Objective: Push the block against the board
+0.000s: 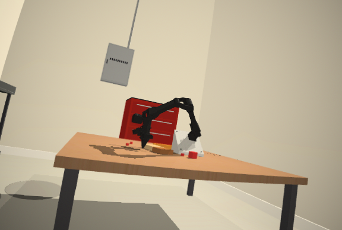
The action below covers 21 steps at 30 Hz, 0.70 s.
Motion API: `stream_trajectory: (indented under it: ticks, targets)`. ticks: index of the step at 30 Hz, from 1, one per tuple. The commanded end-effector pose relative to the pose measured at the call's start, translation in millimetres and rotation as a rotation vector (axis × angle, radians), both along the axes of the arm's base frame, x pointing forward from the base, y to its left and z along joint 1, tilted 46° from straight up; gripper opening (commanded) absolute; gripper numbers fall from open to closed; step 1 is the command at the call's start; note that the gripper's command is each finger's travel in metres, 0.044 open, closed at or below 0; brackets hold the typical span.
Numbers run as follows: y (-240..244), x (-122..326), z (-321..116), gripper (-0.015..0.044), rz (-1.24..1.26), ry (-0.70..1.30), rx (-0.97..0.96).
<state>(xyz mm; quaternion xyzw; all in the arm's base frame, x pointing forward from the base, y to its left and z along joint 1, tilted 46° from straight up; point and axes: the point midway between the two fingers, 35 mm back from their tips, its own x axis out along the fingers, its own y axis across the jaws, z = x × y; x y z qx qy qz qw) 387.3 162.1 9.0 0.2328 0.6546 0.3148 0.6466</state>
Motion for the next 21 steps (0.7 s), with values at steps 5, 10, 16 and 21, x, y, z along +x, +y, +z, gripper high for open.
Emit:
stream_trajectory:
  ticks: [5, 10, 16, 21]
  targets:
    - [-7.9, 6.3, 8.2, 0.0000, 0.000, 0.000, -0.001]
    - [-37.9, 8.1, 37.6, 0.0000, 0.001, 0.003, -0.001]
    - [-50.4, -0.6, 28.3, 0.0000, 0.000, -0.018, -0.005]
    - [-82.2, -47.2, 5.7, 0.0000, 0.055, -0.065, -0.009]
